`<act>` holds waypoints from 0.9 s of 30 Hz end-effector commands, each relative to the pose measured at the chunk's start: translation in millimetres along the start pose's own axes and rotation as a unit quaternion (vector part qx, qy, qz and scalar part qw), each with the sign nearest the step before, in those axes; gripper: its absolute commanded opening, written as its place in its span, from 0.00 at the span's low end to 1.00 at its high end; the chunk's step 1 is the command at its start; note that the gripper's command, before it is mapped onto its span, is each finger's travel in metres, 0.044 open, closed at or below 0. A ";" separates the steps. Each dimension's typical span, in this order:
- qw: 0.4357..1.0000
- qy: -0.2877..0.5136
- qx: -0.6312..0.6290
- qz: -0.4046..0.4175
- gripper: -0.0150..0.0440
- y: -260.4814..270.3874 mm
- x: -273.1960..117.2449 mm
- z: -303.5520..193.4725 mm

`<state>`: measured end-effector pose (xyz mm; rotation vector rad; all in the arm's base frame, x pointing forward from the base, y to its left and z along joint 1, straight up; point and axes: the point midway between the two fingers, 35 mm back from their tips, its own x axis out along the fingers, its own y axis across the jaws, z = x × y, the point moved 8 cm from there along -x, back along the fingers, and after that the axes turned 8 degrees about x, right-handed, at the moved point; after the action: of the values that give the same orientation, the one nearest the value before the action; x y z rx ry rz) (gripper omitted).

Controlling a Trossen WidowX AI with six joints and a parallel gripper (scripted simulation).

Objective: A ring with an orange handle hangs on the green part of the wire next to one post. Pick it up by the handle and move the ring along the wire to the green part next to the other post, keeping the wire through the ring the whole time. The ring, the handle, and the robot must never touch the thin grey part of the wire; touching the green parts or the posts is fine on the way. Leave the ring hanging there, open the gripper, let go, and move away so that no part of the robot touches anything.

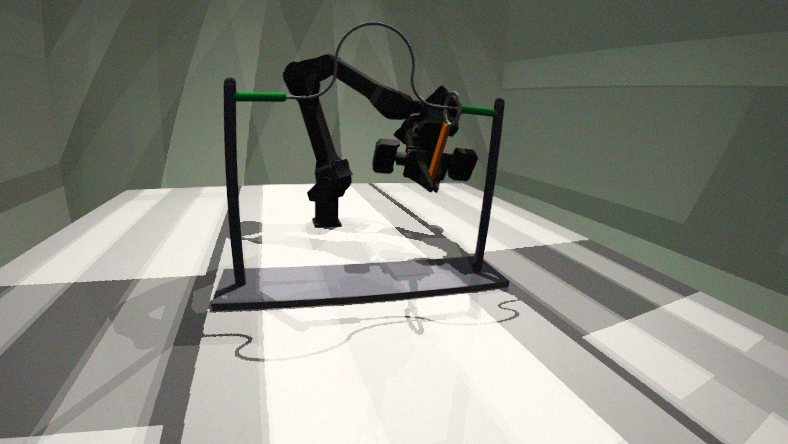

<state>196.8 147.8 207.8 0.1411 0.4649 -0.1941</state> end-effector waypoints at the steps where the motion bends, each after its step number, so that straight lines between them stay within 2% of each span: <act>1: 1.000 -0.002 0.004 -0.002 0.00 5.8 -0.6 0.2; 27: 1.000 -0.005 0.005 -0.004 0.00 29.0 -2.5 -4.9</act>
<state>198.1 174.9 207.6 0.1443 0.4600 -0.1996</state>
